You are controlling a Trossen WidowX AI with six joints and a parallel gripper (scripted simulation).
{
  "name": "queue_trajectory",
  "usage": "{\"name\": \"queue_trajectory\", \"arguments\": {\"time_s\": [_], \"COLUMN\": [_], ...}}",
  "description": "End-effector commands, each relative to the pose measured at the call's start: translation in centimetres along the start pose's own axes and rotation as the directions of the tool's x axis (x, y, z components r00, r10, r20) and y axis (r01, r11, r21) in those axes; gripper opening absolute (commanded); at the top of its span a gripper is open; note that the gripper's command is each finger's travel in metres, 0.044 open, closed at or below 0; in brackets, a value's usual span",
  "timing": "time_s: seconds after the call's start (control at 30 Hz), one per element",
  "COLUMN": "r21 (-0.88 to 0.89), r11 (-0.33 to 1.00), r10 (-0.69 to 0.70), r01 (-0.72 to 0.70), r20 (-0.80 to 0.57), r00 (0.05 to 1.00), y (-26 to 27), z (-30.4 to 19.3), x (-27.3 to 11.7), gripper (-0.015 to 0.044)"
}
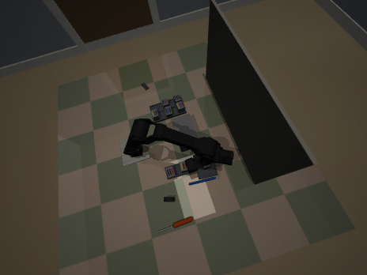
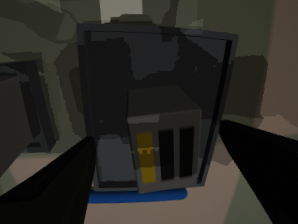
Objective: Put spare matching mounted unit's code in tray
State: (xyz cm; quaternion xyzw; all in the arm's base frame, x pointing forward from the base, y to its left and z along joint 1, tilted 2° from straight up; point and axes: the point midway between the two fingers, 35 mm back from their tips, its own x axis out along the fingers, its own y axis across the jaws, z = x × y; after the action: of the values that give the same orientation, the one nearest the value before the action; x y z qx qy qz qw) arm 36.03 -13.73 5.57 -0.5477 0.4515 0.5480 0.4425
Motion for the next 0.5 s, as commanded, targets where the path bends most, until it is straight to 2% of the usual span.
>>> {"name": "queue_trajectory", "arguments": {"time_s": [0.0,0.23,0.47], "r21": [-0.001,-0.005,-0.005], "r11": [1.000,1.000,1.000], "r10": [-0.003,-0.004,-0.004], "r01": [0.003,0.004,0.004], "r20": [-0.002,-0.004,-0.004], "r00": [1.000,1.000,1.000], "y": [-0.3,0.0,0.1], "z": [-0.2,0.0,0.0], "x": [-1.9,-10.4,-10.6], "gripper": [0.0440,0.0440,0.0440]}}
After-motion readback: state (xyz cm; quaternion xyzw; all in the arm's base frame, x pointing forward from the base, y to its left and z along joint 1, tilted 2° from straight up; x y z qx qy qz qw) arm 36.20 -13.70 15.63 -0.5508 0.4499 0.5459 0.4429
